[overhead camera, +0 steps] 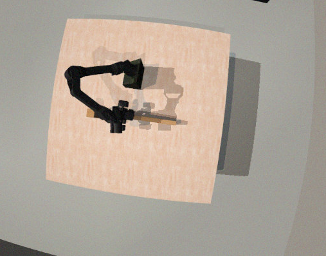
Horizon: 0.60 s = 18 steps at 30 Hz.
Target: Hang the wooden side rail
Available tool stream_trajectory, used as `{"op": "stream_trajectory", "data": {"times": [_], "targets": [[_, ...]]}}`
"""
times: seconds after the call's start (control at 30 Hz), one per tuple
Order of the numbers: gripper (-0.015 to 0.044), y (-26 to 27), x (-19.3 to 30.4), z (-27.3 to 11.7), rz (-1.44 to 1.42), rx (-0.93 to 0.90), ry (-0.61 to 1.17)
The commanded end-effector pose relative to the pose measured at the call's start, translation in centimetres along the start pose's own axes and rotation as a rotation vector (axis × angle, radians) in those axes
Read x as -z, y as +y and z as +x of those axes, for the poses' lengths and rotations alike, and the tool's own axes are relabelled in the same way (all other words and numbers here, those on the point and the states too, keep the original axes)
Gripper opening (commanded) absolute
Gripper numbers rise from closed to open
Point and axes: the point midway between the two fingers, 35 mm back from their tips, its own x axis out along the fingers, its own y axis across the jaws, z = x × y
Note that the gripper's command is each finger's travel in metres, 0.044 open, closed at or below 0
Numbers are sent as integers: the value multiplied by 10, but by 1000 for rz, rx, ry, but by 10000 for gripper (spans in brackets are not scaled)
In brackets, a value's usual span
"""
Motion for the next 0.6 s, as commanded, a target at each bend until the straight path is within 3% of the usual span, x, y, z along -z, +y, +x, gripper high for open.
{"op": "stream_trajectory", "data": {"times": [0.0,0.57], "targets": [[0,-5,0,-7,16,23,-5],[0,-5,0,-10,16,23,-5]]}}
